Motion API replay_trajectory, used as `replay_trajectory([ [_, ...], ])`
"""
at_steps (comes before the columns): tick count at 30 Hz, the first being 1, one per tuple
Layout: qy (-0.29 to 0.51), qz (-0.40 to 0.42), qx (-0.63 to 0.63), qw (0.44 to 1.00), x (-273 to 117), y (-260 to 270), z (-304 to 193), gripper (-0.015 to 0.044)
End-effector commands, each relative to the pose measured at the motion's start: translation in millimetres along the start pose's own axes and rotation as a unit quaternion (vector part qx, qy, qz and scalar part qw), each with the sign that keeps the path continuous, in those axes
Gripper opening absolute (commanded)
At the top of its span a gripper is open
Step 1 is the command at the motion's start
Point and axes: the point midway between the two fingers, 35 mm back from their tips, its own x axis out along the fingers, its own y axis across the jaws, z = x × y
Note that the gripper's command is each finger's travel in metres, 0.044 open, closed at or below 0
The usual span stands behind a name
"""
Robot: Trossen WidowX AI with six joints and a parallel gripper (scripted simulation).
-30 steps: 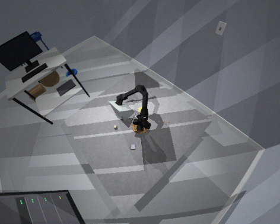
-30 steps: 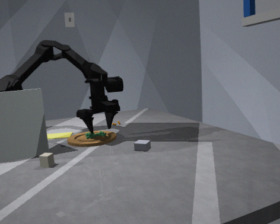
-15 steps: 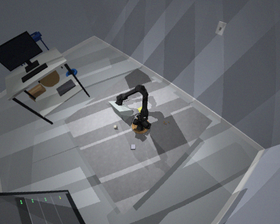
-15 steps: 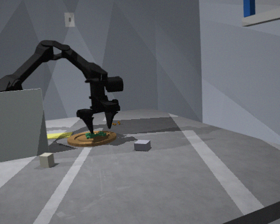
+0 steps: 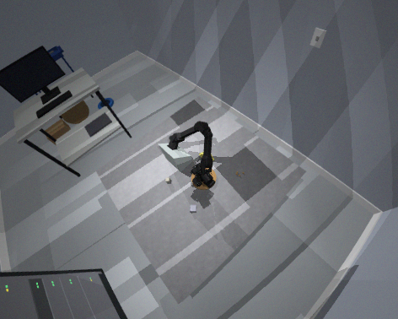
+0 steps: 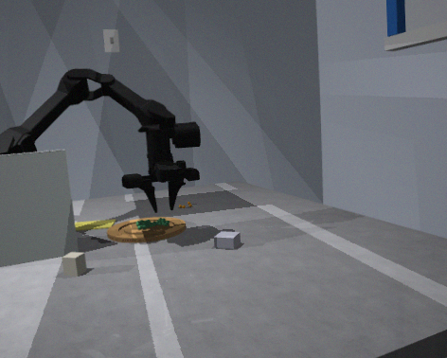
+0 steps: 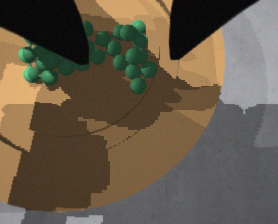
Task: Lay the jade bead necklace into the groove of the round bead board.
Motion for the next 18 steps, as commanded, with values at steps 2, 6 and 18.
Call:
replay_trajectory([
  [2,-0.003,0.001,0.018,1.000,-2.5,2.6,2.2,0.0120],
  [6,-0.003,0.001,0.018,1.000,10.0,2.6,2.2,0.0120],
  [18,-0.002,0.003,0.014,1.000,14.3,4.0,1.8,0.0120],
])
